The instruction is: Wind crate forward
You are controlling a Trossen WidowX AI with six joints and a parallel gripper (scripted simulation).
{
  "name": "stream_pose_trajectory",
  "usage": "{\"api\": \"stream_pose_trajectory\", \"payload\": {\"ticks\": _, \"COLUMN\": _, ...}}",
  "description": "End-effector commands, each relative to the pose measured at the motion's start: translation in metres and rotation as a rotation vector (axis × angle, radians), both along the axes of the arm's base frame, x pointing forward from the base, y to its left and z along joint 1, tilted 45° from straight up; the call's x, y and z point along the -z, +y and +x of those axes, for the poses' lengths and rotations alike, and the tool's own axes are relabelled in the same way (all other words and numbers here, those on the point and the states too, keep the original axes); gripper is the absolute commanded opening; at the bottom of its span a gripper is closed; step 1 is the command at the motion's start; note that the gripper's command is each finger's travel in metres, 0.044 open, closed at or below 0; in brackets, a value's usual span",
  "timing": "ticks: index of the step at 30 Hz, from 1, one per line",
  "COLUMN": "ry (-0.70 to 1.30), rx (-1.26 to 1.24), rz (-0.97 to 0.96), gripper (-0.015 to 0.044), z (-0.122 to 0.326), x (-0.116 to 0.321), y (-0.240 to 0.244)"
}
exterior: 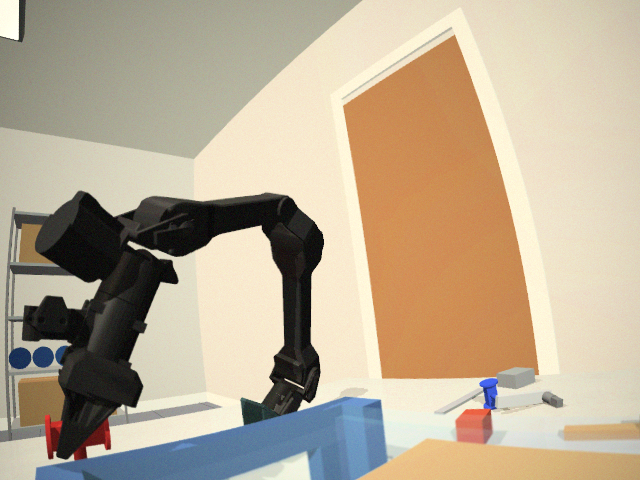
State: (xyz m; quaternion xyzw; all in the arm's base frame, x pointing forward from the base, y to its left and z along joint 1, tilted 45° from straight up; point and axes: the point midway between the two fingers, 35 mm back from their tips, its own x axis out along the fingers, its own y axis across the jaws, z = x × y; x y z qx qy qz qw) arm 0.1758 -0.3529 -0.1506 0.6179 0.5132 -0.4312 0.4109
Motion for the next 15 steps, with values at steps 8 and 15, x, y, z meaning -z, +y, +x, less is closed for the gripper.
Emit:
{"api": "stream_pose_trajectory", "payload": {"ticks": 8, "ry": -0.047, "rx": -0.022, "rz": 0.017, "gripper": 0.0000, "z": 0.033, "x": -0.011, "y": 0.011}}
{"api": "stream_pose_trajectory", "payload": {"ticks": 15, "ry": -0.048, "rx": -0.022, "rz": 0.017, "gripper": 0.0000, "z": 0.039, "x": -0.014, "y": 0.013}}
